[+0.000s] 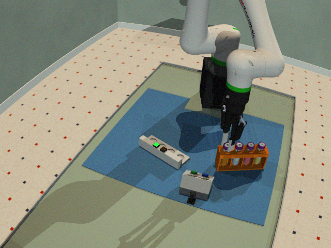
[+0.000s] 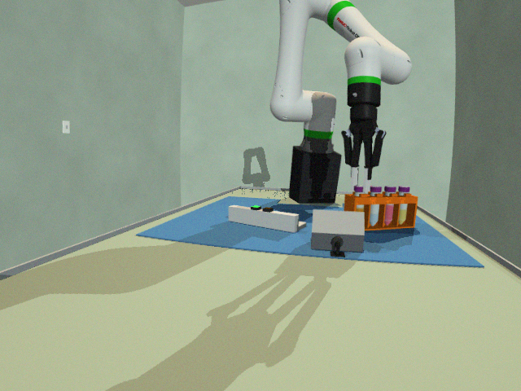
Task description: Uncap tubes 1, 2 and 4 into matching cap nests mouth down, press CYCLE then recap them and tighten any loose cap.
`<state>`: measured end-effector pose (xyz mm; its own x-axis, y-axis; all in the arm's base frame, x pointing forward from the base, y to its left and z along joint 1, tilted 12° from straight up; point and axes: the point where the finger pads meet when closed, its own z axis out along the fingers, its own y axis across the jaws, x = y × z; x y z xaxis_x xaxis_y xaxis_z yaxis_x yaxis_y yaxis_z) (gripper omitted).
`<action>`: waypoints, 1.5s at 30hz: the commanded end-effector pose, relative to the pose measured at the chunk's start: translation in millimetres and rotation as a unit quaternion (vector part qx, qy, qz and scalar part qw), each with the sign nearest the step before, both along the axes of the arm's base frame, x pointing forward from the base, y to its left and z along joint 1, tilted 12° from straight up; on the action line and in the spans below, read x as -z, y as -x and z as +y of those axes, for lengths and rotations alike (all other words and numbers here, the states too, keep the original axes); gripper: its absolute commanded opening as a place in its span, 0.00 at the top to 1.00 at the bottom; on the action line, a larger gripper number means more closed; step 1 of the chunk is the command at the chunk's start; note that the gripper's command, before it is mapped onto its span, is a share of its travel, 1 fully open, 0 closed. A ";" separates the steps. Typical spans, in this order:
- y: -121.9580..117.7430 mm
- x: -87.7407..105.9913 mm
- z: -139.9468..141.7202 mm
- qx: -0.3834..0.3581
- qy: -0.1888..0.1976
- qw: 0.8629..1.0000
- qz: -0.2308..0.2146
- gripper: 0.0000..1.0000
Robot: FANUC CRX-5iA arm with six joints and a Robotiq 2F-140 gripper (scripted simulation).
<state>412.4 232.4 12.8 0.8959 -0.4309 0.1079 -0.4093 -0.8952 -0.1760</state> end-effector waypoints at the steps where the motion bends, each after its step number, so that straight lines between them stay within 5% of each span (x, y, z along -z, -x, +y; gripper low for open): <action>1: -0.1 0.0 -0.1 0.000 0.000 1.000 0.000 1.00; 8: -0.1 0.0 -0.1 0.000 0.000 1.000 0.000 1.00; 15: -0.2 0.4 -0.1 0.170 -0.030 0.985 0.020 1.00; 22: -0.2 0.7 0.0 0.335 -0.059 0.940 0.039 1.00; 24: -0.2 0.7 0.0 0.335 -0.059 0.940 0.039 1.00; 31: -0.3 1.1 0.0 0.489 -0.086 0.866 0.057 1.00; 38: -0.3 1.1 0.0 0.489 -0.086 0.866 0.057 1.00; 39: -0.3 1.1 0.0 0.489 -0.086 0.866 0.057 0.65; 45: -0.3 1.1 0.0 0.489 -0.086 0.866 0.057 0.65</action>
